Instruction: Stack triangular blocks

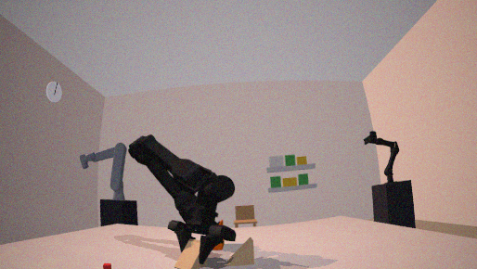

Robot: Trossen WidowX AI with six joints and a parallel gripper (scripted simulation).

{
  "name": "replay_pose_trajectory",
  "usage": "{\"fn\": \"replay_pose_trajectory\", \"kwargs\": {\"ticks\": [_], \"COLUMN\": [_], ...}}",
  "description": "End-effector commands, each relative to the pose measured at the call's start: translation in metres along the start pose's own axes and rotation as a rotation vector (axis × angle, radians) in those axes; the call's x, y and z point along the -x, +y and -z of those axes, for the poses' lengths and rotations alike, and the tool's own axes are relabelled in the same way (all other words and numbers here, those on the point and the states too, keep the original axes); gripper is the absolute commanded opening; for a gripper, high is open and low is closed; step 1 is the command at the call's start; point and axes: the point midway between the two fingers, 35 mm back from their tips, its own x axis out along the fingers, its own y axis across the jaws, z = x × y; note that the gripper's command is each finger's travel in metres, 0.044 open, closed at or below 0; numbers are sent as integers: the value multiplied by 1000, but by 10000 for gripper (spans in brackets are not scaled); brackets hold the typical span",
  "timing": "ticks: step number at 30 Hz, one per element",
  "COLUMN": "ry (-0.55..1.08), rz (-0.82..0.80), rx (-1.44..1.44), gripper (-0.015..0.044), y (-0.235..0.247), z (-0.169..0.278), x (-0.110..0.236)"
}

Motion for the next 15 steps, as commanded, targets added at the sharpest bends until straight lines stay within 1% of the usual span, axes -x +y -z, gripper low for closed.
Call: {"fn": "replay_pose_trajectory", "kwargs": {"ticks": [1,15], "ry": [-58,-429], "rz": [2,1], "rx": [-8,-9], "gripper": [0,0], "y": [-1,0], "z": [5,30], "x": [2,8]}}
